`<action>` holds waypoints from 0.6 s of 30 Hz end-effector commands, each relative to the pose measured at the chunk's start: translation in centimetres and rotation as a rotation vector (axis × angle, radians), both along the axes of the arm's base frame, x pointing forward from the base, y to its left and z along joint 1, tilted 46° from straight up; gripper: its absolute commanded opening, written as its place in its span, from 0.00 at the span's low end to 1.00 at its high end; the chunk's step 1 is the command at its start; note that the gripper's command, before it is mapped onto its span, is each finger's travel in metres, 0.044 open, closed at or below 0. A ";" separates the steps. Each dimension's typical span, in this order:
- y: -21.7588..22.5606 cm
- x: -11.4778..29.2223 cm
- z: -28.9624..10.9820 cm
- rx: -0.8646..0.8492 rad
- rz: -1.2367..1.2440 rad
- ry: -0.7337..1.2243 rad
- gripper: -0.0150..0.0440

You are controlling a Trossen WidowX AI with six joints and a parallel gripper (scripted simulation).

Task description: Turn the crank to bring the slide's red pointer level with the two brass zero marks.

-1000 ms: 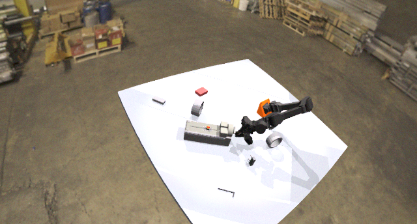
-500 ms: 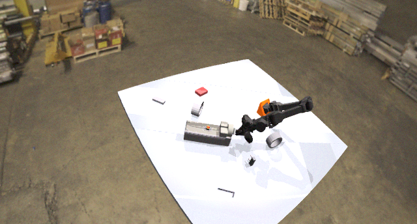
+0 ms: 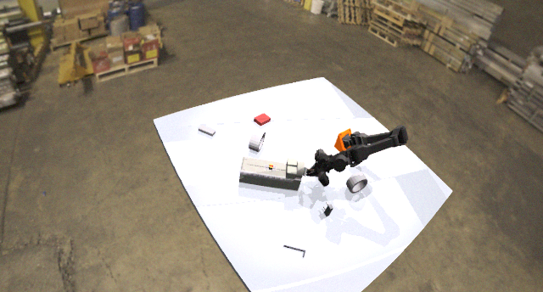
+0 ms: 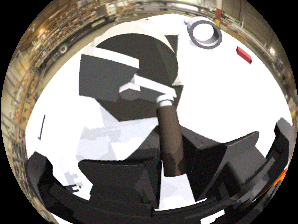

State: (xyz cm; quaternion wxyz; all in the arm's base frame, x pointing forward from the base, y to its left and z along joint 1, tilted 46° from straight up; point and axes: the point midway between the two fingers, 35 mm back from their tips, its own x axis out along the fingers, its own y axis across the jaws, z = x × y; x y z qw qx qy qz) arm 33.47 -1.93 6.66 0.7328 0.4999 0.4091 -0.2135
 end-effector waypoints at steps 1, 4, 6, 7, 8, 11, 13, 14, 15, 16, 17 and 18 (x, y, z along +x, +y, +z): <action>0.0 0.0 0.0 0.000 0.000 0.000 0.25; 0.0 0.0 0.0 0.000 0.000 0.000 0.25; 0.0 0.0 0.0 0.000 0.000 0.000 0.25; 0.0 0.0 0.0 0.000 0.000 0.000 0.25; 0.0 0.0 0.0 0.000 0.000 0.000 0.25; 0.0 0.0 0.0 0.000 0.000 0.000 0.39; 0.0 0.0 0.0 0.000 0.000 0.000 0.48; 0.0 0.0 0.0 0.000 0.000 0.000 0.52; 0.0 0.0 0.0 0.000 0.000 0.000 0.57; 0.0 0.0 0.0 0.000 0.000 0.000 0.61; 0.0 0.0 0.0 0.000 0.000 0.000 0.65; 0.0 0.0 0.0 0.000 0.000 0.000 0.70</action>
